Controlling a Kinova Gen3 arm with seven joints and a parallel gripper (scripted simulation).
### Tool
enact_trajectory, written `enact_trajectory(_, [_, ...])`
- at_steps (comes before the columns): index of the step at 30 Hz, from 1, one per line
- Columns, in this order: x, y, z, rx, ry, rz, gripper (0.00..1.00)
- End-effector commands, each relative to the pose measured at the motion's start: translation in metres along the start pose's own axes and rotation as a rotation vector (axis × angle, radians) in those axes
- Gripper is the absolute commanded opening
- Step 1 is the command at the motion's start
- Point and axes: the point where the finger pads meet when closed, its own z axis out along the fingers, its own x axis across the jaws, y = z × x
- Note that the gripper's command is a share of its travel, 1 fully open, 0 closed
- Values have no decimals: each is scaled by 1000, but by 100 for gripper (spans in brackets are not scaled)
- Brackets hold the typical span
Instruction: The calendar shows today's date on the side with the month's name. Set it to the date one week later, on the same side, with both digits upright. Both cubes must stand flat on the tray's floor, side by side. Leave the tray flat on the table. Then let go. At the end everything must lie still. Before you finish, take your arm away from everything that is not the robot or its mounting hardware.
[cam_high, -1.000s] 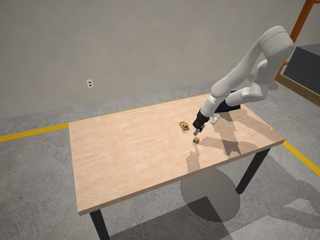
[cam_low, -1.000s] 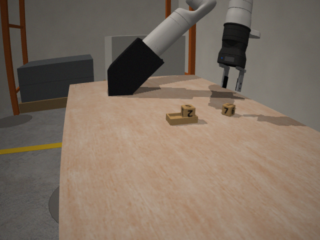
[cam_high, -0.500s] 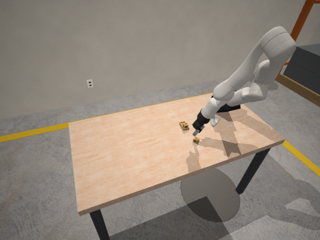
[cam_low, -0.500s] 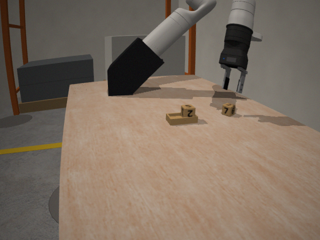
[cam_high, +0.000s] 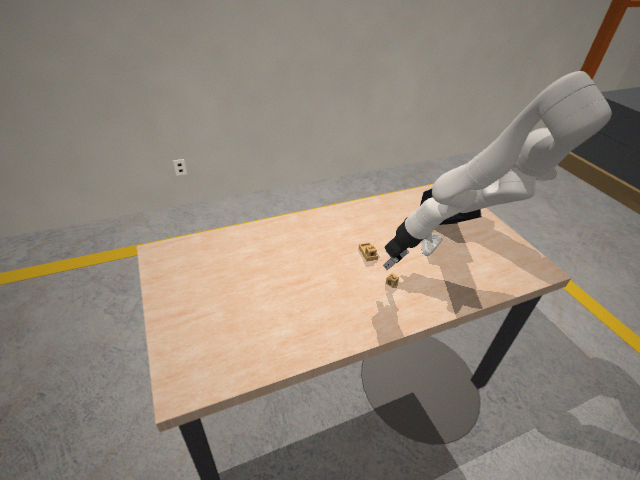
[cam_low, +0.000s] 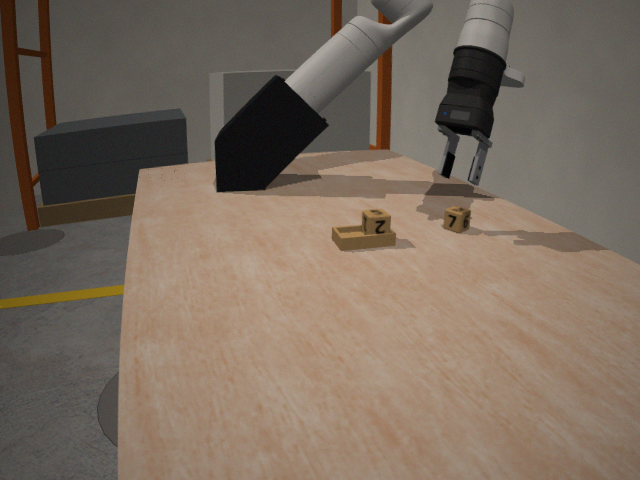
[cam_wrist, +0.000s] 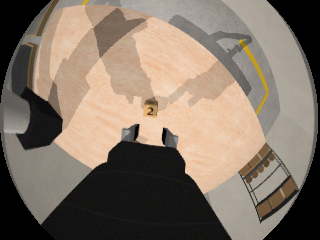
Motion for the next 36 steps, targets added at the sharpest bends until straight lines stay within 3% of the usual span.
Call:
enact_trajectory(1, [0,-10,-1,-7,2,-34,87])
enact_trajectory(20, [-5,-11,-4,-76,-2,-32,87])
enact_trajectory(36, [-7,-11,-6,-91,-5,-30,87])
